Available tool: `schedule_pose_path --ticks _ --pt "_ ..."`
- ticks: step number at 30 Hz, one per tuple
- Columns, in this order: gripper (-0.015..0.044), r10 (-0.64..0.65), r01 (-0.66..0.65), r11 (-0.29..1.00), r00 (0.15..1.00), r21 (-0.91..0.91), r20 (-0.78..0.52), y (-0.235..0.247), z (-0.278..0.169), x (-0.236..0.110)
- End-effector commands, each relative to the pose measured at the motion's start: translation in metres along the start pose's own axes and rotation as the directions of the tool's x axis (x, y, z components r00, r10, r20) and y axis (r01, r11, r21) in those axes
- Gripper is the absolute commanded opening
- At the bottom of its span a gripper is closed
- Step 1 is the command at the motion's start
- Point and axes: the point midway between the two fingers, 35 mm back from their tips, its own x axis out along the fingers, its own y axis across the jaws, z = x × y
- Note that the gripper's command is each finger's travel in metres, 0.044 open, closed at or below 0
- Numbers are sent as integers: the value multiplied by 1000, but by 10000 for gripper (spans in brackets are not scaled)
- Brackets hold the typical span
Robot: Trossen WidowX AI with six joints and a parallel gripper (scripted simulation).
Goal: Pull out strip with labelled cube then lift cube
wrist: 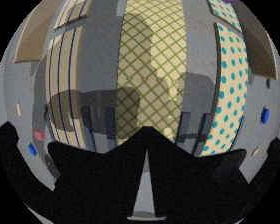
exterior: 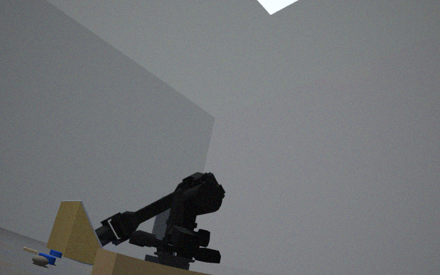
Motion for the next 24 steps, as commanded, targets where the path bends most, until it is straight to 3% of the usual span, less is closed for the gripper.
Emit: schedule_pose_path --ticks 1,24 --pt "0 3 -3 1000 1000 1 -8 1 0 5" --pt "0 3 -3 1000 1000 2 -10 0 -28 6"
